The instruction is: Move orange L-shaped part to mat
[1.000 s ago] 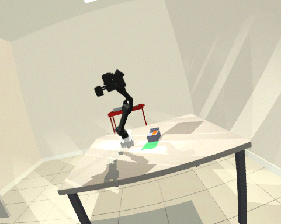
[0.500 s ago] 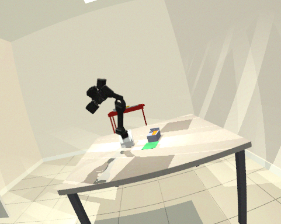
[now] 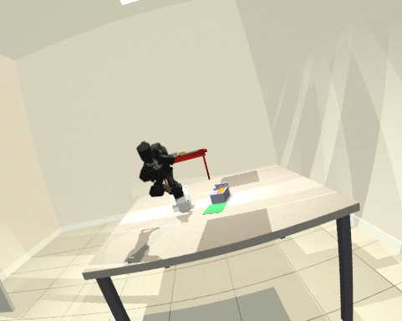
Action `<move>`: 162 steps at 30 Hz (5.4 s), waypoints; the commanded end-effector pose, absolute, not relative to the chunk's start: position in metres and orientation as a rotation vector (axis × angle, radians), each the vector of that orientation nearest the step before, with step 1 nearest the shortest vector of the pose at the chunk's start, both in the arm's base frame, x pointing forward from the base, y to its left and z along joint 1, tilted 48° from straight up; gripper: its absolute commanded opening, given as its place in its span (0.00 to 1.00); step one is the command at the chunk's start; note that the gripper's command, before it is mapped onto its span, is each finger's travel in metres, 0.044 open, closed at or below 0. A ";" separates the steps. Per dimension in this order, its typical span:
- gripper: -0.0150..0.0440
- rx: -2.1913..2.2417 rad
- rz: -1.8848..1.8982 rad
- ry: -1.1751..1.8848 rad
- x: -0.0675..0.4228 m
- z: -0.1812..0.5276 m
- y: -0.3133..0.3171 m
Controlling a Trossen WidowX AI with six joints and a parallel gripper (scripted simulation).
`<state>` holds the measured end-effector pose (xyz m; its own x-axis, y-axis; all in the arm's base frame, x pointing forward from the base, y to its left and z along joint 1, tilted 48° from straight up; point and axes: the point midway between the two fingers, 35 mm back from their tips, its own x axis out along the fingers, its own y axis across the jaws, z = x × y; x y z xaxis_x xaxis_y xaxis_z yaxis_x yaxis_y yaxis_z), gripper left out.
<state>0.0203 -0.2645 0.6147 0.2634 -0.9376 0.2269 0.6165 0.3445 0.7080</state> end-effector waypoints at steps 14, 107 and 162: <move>0.56 0.939 -1.012 -0.247 0.164 0.464 -0.341; 0.56 -0.260 -1.031 1.361 0.293 -0.055 -0.048; 0.56 -0.267 -1.012 1.355 0.308 0.014 0.032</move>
<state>0.3090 0.0334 0.0153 -0.1099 -0.7245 -0.6804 0.4498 0.5742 -0.6841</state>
